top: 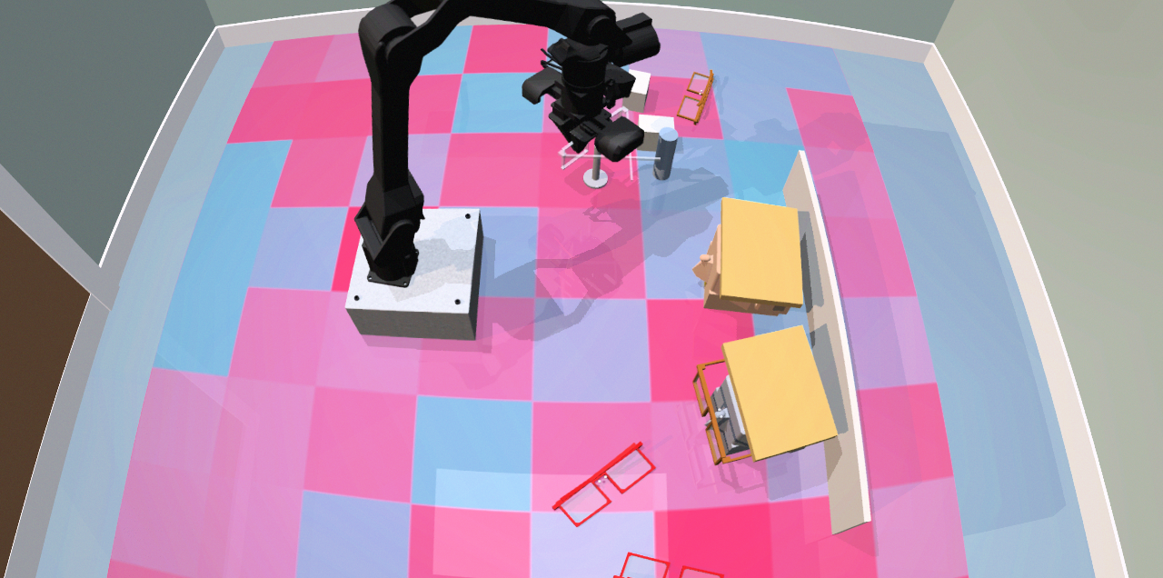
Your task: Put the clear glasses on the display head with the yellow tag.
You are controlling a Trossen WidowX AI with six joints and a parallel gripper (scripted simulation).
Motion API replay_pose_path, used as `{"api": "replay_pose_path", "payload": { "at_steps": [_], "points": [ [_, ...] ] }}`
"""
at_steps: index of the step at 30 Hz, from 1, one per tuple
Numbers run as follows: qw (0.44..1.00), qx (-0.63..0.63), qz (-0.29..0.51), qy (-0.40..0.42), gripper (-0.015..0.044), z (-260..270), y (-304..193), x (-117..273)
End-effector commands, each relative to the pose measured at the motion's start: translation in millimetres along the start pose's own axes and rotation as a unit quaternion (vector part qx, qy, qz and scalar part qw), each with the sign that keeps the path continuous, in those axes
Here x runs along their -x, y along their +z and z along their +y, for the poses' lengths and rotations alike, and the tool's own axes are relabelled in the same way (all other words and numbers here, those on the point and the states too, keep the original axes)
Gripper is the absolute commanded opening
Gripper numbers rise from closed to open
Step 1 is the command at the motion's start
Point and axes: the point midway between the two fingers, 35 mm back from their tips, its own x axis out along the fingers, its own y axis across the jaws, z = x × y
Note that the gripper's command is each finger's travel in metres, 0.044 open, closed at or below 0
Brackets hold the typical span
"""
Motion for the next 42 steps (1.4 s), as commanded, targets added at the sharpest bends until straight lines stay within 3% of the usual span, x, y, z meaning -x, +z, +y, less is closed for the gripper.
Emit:
{"api": "replay_pose_path", "payload": {
  "at_steps": [1,15,27,42],
  "points": [
    [0.999,0.051,-0.005,-0.003,0.0,19.3,13.8,2.4],
    [0.995,0.104,-0.006,-0.001,0.0,43.3,25.0,-1.1],
    [0.995,0.104,-0.006,-0.001,0.0,43.3,25.2,-57.6],
    [0.995,0.104,-0.006,0.0,0.0,51.4,30.4,-58.3]
  ]
}}
